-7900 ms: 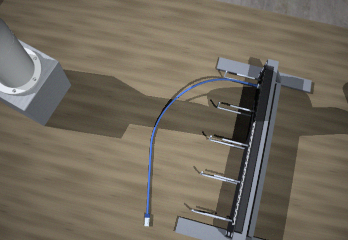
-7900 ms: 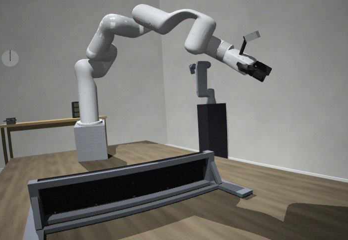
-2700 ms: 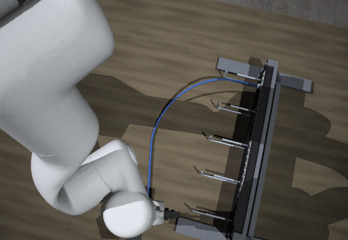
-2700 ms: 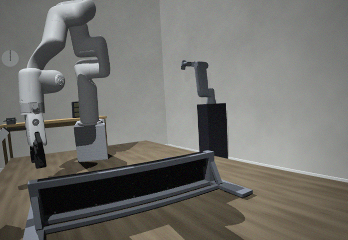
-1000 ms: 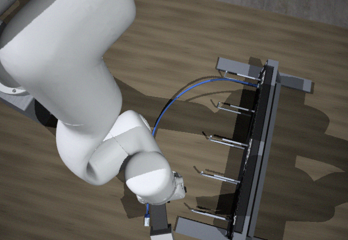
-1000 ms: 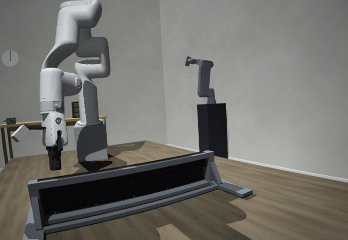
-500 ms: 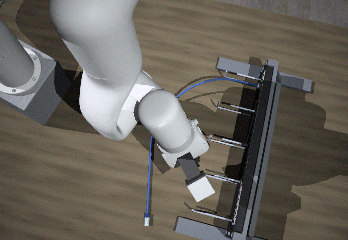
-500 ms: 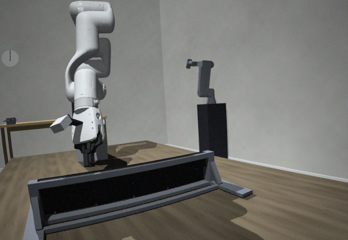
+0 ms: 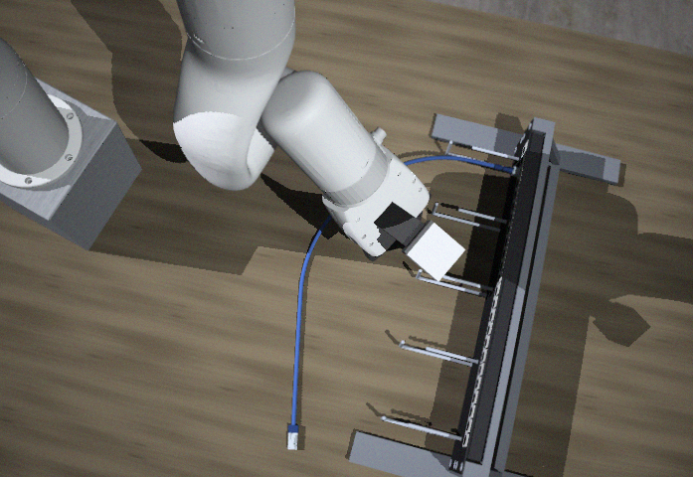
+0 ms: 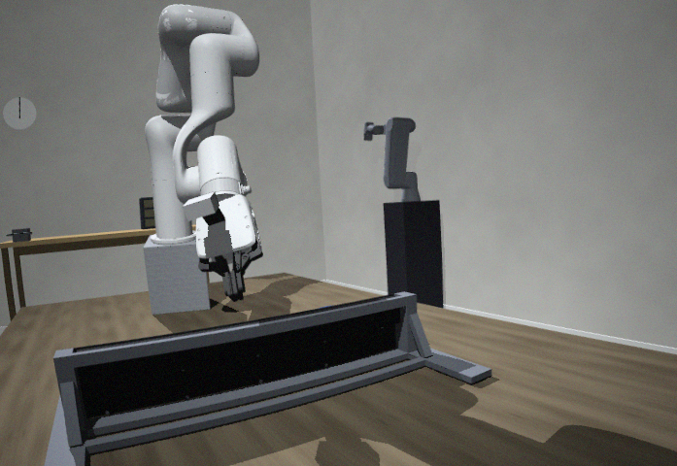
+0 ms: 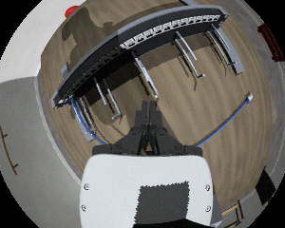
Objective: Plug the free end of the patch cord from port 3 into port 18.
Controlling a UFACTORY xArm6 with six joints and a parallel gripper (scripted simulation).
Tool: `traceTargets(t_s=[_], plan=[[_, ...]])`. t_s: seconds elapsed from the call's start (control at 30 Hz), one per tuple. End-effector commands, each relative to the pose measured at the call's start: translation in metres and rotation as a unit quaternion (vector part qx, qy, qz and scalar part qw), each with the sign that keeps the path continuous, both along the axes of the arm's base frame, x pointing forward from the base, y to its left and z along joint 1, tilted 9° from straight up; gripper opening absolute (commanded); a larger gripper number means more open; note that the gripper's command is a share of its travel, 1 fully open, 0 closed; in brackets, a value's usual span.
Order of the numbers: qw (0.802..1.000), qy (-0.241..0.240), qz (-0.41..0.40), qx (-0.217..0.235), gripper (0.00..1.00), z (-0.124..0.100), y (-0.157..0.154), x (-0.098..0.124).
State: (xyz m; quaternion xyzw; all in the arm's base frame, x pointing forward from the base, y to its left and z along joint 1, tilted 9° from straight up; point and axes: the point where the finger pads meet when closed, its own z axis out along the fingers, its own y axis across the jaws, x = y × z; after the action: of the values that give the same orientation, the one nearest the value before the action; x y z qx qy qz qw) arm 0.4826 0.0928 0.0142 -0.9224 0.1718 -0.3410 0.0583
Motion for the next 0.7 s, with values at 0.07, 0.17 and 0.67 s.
traceTargets(t_s=[0.07,0.17,0.67], plan=[[0.995,-0.066,0.060,-0.054,0.00,0.020,0.048,-0.016],[0.990,-0.088,0.084,-0.069,0.00,0.028,0.063,-0.024],[0.951,-0.201,0.192,-0.137,0.00,0.070,0.128,-0.074]])
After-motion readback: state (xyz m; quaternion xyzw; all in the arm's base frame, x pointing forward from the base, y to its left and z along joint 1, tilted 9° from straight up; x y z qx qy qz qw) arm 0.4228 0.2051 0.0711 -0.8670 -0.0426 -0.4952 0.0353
